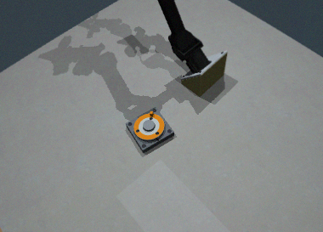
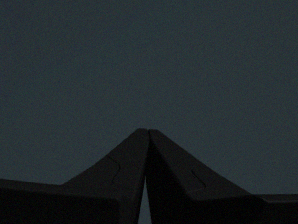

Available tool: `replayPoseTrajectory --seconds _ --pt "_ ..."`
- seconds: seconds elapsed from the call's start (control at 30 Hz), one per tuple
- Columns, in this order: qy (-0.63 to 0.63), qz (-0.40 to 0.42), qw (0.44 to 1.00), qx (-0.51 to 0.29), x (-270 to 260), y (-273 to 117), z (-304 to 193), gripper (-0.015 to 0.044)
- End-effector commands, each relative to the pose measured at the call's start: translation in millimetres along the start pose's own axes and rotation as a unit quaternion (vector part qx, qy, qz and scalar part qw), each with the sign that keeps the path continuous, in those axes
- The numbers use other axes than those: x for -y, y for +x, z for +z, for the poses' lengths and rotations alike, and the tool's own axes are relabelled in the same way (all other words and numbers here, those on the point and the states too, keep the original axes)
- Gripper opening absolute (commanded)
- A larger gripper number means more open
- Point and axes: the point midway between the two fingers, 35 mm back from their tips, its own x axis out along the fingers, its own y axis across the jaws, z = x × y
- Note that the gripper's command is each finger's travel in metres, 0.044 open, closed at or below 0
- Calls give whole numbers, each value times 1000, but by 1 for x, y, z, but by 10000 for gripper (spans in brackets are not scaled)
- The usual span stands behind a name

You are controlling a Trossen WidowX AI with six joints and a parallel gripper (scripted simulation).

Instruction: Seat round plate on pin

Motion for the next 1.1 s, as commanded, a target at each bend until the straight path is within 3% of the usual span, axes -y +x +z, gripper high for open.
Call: replayPoseTrajectory --seconds 0.0,0.13,0.3,0.4,0.57,0.63,0.83,0.9,1.07 --pt "150 -12 988 -35 -16 14 -63 0" --pt "226 11 973 -45 -48 18 -78 0" --pt "401 25 906 -136 -120 39 -143 0" --pt "384 23 910 -154 -134 40 -153 0" --pt "489 67 830 -261 -232 44 -186 0" --pt "492 84 821 -275 -251 41 -186 0" --pt "521 174 735 -397 -372 13 -180 0" --pt "522 184 721 -417 -389 6 -178 0" --pt "498 245 645 -525 -478 -44 -157 0"
